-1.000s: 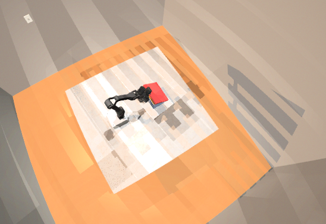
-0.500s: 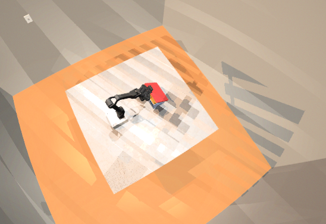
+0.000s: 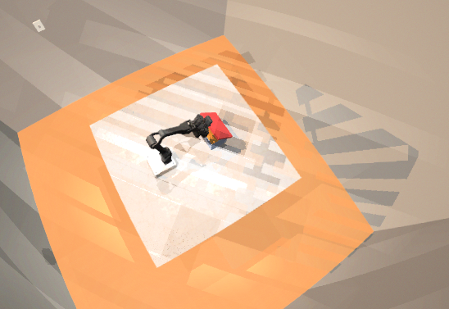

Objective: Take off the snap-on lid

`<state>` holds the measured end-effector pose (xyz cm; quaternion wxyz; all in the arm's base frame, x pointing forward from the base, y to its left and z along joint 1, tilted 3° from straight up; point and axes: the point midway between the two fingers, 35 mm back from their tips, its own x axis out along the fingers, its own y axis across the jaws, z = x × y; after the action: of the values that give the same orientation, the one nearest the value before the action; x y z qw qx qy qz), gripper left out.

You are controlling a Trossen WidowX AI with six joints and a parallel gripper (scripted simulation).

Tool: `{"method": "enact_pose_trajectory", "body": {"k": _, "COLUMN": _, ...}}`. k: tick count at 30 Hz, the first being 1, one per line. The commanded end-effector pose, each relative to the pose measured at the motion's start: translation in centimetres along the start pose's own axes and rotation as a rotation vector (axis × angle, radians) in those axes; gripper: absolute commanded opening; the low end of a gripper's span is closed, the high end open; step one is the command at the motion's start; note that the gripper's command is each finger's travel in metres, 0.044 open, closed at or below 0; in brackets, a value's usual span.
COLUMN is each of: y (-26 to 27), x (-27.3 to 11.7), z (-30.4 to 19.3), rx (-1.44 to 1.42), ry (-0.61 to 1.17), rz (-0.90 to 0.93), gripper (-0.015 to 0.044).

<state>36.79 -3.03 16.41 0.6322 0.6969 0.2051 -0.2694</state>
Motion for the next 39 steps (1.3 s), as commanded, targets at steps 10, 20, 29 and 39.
{"method": "enact_pose_trajectory", "body": {"k": 10, "y": 1.8, "x": -1.1, "z": -0.1, "rx": -0.005, "ry": 0.003, "rz": 0.012, "gripper": 0.0000}}
{"method": "enact_pose_trajectory", "body": {"k": 20, "y": 2.8, "x": -1.9, "z": -0.1, "rx": -0.005, "ry": 0.003, "rz": 0.012, "gripper": 0.0000}}
{"method": "enact_pose_trajectory", "body": {"k": 29, "y": 3.0, "x": -2.1, "z": 0.0, "rx": -0.005, "ry": 0.003, "rz": 0.012, "gripper": 0.0000}}
{"method": "enact_pose_trajectory", "body": {"k": 39, "y": 2.3, "x": -2.0, "z": 2.1, "rx": -0.006, "ry": 0.002, "rz": 0.012, "gripper": 0.0000}}
